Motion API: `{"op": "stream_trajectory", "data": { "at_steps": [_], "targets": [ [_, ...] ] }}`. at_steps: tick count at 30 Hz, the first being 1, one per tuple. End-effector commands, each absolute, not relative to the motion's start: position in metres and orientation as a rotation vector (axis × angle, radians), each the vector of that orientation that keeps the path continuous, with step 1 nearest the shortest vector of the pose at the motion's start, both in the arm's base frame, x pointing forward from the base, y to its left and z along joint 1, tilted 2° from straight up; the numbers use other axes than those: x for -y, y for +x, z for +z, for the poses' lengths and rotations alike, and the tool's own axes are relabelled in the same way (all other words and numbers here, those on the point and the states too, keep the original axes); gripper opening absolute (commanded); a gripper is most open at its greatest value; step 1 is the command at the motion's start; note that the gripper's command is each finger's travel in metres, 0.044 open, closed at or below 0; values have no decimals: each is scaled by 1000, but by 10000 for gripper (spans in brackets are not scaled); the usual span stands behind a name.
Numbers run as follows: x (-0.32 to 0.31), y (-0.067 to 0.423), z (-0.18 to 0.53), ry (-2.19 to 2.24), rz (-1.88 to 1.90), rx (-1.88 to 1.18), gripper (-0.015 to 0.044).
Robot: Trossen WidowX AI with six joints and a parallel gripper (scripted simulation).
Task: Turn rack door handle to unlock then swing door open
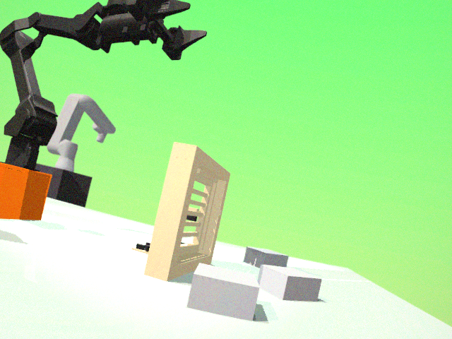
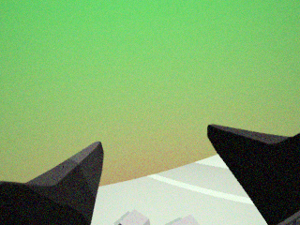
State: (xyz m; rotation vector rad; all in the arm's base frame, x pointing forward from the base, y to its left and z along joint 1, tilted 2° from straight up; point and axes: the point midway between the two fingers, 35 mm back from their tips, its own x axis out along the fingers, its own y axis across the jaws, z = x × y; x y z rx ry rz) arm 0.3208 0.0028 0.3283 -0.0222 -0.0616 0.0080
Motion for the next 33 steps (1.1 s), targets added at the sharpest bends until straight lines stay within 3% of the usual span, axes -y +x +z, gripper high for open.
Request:
{"op": "stream_trajectory", "data": {
  "at_steps": [1,5,33],
  "targets": [
    [-3,321,328,-21,9,57,374],
    [-9,333,316,-7,28,-34,288],
    [-73,375,209,29,139,-800,288]
  ]
}}
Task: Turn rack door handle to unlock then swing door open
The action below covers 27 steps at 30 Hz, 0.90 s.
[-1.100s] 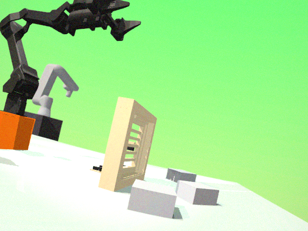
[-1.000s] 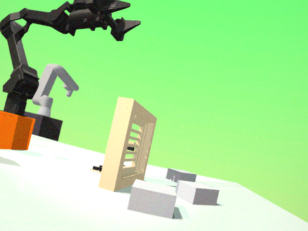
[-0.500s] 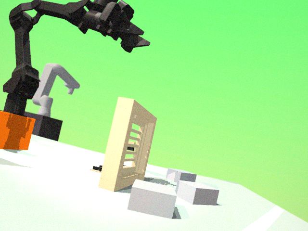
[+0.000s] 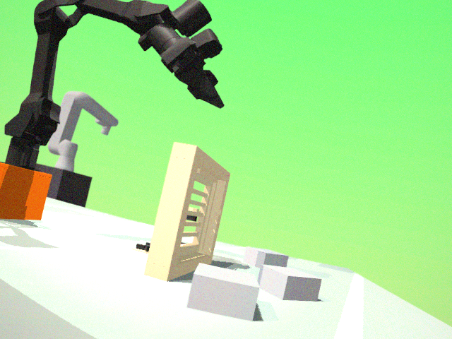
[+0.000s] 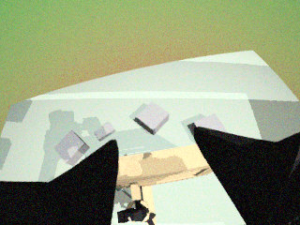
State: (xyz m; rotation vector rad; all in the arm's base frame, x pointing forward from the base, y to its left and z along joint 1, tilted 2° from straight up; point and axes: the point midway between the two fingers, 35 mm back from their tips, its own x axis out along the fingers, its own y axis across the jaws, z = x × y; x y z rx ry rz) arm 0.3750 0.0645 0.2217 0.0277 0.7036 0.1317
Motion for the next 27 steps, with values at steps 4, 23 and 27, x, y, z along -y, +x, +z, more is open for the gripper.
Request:
{"op": "stream_trajectory", "data": {
  "at_steps": [4,23,27],
  "targets": [
    [-82,373,194,27,142,-910,288],
    [-111,342,141,-37,101,-1445,288],
    [-115,333,134,-60,81,-1551,288]
  ]
}}
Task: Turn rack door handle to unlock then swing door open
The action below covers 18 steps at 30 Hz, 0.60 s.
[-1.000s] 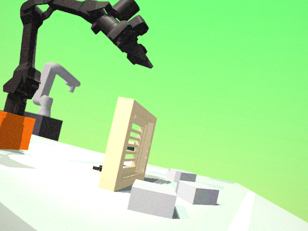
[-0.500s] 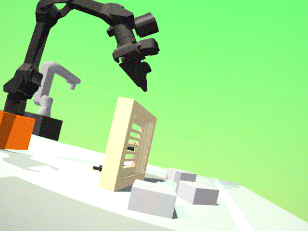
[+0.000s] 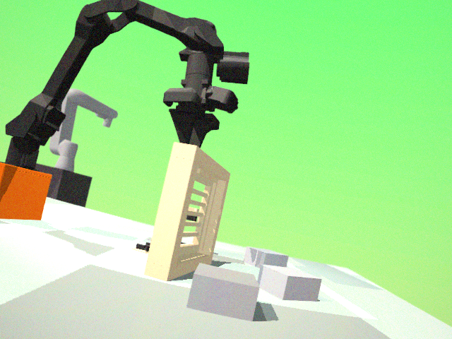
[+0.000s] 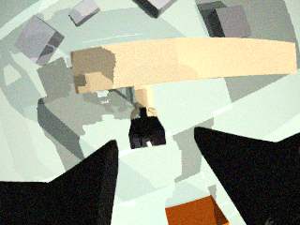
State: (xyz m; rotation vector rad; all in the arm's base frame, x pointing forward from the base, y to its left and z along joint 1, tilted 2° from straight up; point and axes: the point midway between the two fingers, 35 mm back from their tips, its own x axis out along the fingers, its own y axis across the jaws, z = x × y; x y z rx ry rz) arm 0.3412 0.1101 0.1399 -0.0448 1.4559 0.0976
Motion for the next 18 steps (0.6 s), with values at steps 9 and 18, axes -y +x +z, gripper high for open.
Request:
{"op": "stream_trajectory", "data": {
  "at_steps": [9,18],
  "targets": [
    [-116,332,129,-64,78,-1569,288],
    [-117,334,114,-64,78,-1569,288]
  ]
}}
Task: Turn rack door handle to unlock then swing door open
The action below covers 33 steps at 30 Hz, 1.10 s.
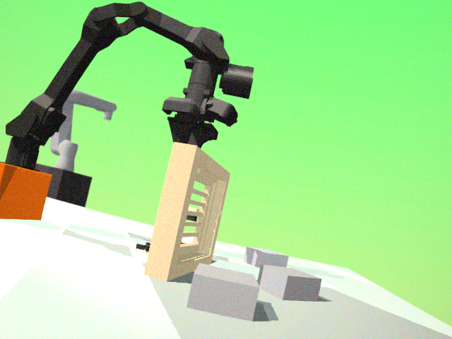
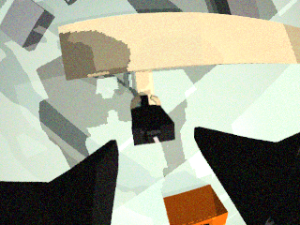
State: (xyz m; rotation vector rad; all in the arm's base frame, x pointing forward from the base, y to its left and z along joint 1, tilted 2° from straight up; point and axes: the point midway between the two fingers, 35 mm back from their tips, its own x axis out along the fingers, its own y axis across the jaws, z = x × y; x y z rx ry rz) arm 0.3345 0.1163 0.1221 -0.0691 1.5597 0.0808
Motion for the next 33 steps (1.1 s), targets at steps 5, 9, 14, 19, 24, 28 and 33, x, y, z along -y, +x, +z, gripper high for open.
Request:
{"op": "stream_trajectory", "data": {
  "at_steps": [5,9,14,19,24,28,33],
  "targets": [
    [-117,334,106,-64,78,-1569,288],
    [-117,334,99,-64,78,-1569,288],
    [-117,334,91,-64,78,-1569,288],
    [-117,334,83,-64,78,-1569,288],
    [-117,333,75,-64,78,-1569,288],
    [-117,332,68,-64,78,-1569,288],
    [-117,332,63,-64,78,-1569,288]
  ]
}}
